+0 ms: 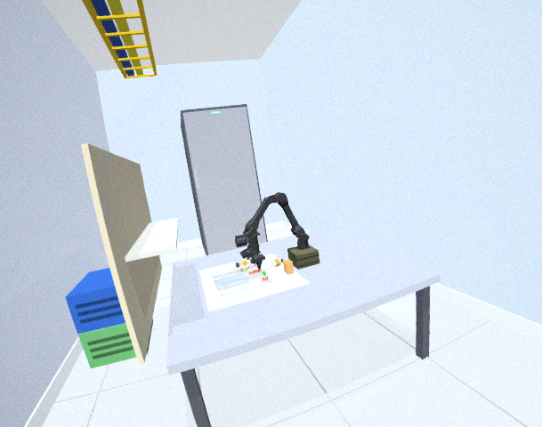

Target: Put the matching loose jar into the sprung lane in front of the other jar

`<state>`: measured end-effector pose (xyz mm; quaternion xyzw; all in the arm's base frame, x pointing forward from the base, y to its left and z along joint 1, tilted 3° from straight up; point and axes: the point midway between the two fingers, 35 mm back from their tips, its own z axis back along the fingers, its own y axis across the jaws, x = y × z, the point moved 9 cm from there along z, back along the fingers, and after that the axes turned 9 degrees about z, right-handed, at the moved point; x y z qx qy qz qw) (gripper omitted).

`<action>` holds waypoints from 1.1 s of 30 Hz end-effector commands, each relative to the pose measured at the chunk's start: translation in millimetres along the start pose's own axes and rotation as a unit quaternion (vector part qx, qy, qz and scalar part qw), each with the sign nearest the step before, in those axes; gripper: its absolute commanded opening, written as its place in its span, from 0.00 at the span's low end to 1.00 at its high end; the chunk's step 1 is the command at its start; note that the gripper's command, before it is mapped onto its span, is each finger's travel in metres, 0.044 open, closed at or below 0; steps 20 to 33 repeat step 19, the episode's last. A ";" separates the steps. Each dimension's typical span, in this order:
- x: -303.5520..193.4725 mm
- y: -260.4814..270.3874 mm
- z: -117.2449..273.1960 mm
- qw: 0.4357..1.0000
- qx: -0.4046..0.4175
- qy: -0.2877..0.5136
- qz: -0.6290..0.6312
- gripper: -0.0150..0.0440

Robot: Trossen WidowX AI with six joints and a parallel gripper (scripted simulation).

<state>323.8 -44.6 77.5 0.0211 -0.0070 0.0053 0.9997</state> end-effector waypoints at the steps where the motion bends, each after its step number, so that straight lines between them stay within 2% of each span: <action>1: 0.2 -0.1 7.6 1.000 0.001 -0.001 0.001 0.75; 19: -47.8 7.4 9.3 1.000 0.002 0.001 0.001 0.75; 33: -47.8 7.4 9.3 1.000 0.002 0.001 0.001 0.75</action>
